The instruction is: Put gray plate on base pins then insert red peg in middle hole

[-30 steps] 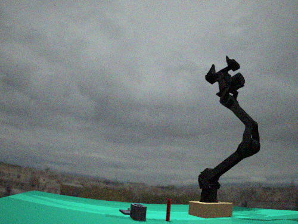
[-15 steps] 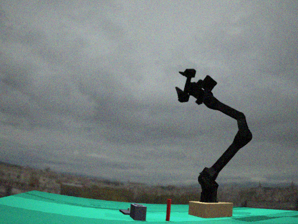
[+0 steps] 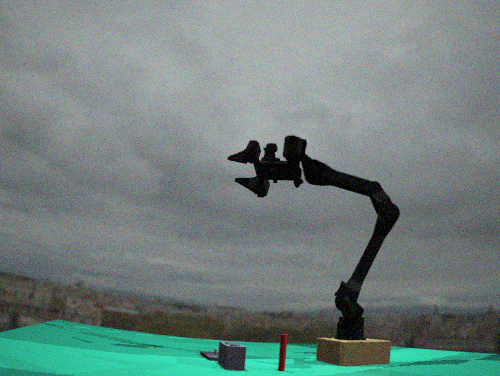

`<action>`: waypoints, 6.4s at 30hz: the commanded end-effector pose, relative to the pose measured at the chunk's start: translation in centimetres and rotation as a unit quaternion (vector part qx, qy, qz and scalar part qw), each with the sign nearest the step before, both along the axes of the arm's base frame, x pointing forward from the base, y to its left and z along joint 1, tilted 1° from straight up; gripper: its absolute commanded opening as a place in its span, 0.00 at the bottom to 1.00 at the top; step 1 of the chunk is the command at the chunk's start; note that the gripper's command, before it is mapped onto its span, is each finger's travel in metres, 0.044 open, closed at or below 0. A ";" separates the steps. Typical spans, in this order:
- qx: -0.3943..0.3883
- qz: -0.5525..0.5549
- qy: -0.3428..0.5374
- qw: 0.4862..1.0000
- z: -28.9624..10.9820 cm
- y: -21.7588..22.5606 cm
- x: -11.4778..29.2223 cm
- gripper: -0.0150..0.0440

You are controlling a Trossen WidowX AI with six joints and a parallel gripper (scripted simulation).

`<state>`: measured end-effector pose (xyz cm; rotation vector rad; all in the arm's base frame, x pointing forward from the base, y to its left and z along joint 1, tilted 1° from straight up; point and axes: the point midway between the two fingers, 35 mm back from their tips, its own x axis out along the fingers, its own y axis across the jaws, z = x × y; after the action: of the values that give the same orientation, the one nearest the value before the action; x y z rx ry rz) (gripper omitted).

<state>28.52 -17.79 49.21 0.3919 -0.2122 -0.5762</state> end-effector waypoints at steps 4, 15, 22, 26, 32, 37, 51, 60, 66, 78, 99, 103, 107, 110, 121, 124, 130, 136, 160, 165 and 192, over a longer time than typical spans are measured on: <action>-0.050 0.074 0.170 0.981 -6.1 2.6 5.5 1.00; -0.209 0.294 0.463 0.810 -19.8 12.4 11.6 1.00; -0.332 0.445 0.570 0.606 -27.6 18.7 11.1 1.00; -0.405 0.547 0.594 0.428 -32.3 22.8 9.0 1.00; -0.461 0.646 0.571 0.210 -36.5 26.6 5.7 1.00; -0.461 0.646 0.571 0.210 -36.5 26.6 5.7 1.00; -0.462 0.646 0.571 0.210 -44.4 26.5 6.3 1.00; -0.462 0.646 0.571 0.210 -45.5 26.5 6.4 1.00; -0.462 0.646 0.571 0.210 -46.5 26.5 6.4 1.00; -0.462 0.646 0.571 0.210 -48.4 26.5 6.4 1.00; -0.461 0.646 0.571 0.210 -50.4 26.5 6.3 0.69; -0.461 0.646 0.571 0.210 -50.4 26.5 6.3 0.51; -0.461 0.646 0.571 0.210 -50.4 26.5 6.3 0.43; -0.461 0.646 0.571 0.210 -50.4 26.5 6.3 0.40; -0.461 0.646 0.571 0.210 -50.4 26.5 6.3 0.27; -0.461 0.646 0.571 0.210 -50.4 26.5 6.3 0.25; -0.462 0.646 0.571 0.210 -48.7 26.7 6.5 0.25; -0.462 0.646 0.571 0.210 -46.9 26.8 6.6 0.25; -0.461 0.646 0.571 0.210 -39.3 27.0 5.7 0.25; -0.461 0.646 0.571 0.210 -37.7 27.0 5.3 0.25; -0.465 0.648 0.568 0.204 -39.9 21.7 6.2 0.25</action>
<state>34.59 4.64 9.79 -1.1656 1.2091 1.1610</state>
